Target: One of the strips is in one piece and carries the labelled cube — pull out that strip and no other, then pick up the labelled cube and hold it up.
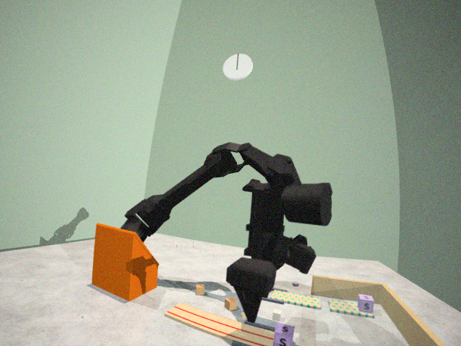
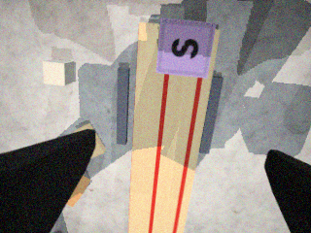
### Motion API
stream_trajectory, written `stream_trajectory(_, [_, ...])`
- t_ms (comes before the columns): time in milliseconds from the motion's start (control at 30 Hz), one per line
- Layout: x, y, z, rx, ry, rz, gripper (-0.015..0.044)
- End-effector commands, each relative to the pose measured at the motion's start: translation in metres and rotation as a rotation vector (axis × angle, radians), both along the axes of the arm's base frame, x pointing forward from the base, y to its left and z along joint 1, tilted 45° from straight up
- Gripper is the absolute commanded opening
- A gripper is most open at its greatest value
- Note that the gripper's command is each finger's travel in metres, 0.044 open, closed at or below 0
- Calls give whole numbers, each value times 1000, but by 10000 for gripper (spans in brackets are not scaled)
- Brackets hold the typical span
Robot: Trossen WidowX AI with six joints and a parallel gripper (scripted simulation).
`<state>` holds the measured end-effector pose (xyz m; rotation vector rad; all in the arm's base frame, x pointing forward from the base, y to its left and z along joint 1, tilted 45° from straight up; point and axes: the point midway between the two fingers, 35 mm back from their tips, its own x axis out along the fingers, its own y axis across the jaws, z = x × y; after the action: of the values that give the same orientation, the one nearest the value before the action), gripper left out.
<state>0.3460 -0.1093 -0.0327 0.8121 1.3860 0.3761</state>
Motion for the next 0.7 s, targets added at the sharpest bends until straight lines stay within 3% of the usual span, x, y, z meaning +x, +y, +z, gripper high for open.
stream_trajectory(0, [15,-4,1,4,1,-1,440])
stream_trajectory(367, [46,-14,3,3,0,-1,440])
stream_trajectory(600, [48,-8,-4,3,-1,-1,256])
stream_trajectory(667, [49,-6,-6,3,-1,-1,250])
